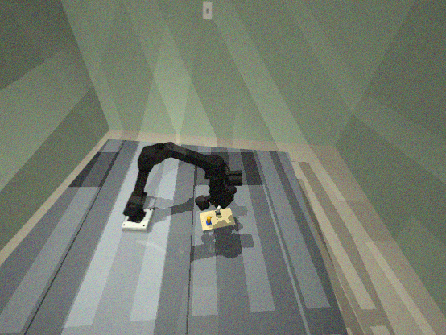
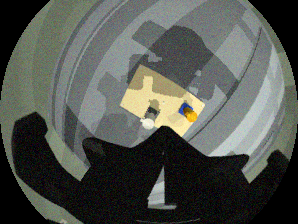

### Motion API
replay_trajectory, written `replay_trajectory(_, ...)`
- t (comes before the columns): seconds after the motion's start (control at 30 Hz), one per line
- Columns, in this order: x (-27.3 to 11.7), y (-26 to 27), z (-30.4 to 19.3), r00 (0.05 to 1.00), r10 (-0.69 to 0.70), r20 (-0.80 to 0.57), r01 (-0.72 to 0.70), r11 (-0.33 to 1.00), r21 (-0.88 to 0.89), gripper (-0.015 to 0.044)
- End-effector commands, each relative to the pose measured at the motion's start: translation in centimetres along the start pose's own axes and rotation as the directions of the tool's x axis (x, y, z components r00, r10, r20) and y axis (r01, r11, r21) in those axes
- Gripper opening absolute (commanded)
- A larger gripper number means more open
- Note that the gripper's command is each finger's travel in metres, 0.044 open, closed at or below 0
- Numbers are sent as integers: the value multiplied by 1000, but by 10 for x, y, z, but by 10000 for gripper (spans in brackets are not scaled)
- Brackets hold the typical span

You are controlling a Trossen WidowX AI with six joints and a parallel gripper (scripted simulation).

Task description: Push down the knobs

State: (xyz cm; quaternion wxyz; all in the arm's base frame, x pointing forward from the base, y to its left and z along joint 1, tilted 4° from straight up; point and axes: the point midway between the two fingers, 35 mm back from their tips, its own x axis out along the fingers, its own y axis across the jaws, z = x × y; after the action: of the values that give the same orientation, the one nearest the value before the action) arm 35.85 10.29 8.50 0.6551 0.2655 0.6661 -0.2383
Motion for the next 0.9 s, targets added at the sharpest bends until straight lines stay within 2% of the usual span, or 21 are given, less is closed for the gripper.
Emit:
replay_trajectory(0.0,-3,4,0,1000,6,-2,-6,993,120,0)
replay_trajectory(0.4,-7,11,-4,1000,-1,-10,6,860,511,0)
replay_trajectory(0.87,-12,19,-9,1000,-9,-20,21,522,852,0)
